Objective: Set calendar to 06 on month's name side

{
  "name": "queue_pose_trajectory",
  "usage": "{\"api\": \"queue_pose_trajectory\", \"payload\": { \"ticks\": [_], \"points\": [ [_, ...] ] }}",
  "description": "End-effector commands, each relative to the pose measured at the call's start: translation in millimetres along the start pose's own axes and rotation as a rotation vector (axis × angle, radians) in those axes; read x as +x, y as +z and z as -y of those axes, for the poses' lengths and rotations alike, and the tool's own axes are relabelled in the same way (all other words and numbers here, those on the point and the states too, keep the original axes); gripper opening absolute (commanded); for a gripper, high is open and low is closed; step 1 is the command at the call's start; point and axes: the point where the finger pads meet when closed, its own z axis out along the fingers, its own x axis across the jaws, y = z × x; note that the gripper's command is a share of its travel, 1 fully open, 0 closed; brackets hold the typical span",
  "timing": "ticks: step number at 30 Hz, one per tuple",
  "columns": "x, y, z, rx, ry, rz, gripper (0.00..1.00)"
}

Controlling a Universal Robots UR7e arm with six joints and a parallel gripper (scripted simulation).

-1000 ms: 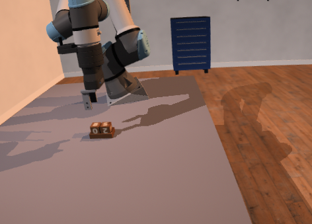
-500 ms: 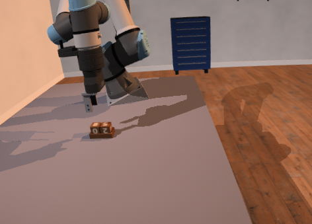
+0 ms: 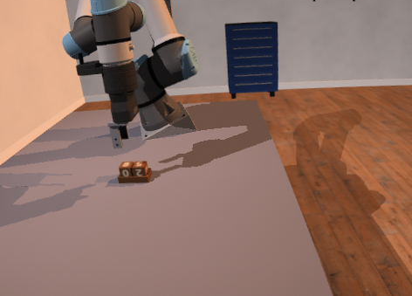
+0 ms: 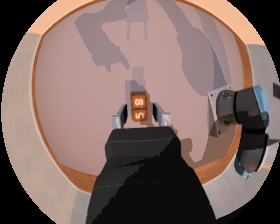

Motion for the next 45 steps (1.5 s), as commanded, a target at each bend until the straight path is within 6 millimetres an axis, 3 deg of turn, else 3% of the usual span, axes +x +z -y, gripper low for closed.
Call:
{"api": "queue_pose_trajectory", "payload": {
  "ticks": [1, 19, 45],
  "points": [
    [-0.3, -0.3, 0.1, 0.000, 0.000, 0.001, 0.90],
    [-0.4, 4.5, 0.1, 0.000, 0.000, 0.001, 0.90],
    [-0.5, 38.9, 0.1, 0.000, 0.000, 0.001, 0.90]
  ]
}}
